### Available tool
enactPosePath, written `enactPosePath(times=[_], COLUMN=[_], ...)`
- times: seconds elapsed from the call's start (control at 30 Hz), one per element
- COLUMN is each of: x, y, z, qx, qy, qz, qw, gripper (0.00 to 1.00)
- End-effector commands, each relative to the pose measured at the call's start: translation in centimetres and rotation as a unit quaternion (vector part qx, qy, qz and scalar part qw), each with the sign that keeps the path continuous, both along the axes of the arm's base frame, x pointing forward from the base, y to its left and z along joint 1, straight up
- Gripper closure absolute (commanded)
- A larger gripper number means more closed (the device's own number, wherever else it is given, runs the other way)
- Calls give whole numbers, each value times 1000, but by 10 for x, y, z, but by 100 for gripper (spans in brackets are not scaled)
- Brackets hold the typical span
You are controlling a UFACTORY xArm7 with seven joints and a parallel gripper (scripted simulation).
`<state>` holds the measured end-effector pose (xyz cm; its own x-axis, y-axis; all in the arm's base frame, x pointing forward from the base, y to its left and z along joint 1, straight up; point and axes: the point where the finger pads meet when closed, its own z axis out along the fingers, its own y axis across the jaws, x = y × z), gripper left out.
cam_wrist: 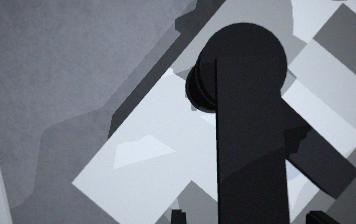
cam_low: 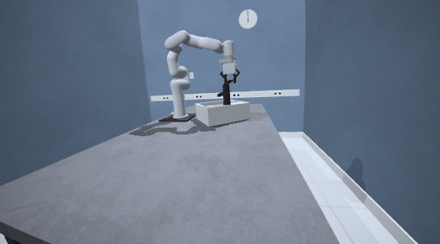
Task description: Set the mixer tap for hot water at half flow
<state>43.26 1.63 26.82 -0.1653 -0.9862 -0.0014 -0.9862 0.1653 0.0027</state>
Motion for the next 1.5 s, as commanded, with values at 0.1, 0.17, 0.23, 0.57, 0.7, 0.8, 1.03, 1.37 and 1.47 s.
enactPosePath(times=[0.1, 0.17, 0.23, 0.57, 0.7, 0.8, 1.03, 1.37, 1.47], x=[1, 1, 1, 1, 1, 1, 1, 1, 1], y=[0, 0, 0, 0, 0, 0, 0, 0, 0], z=[3, 5, 7, 24, 36, 45, 58, 71, 71], qx=[0, 0, 0, 0, 0, 0, 0, 0, 0], qy=[-2, -2, -2, -2, -2, -2, -2, -2, -2], qz=[0, 0, 0, 0, 0, 0, 0, 0, 0], qw=[1000, 1000, 1000, 1000, 1000, 1000, 1000, 1000, 1000], gripper=[30, 30, 30, 30, 30, 30, 30, 30, 30])
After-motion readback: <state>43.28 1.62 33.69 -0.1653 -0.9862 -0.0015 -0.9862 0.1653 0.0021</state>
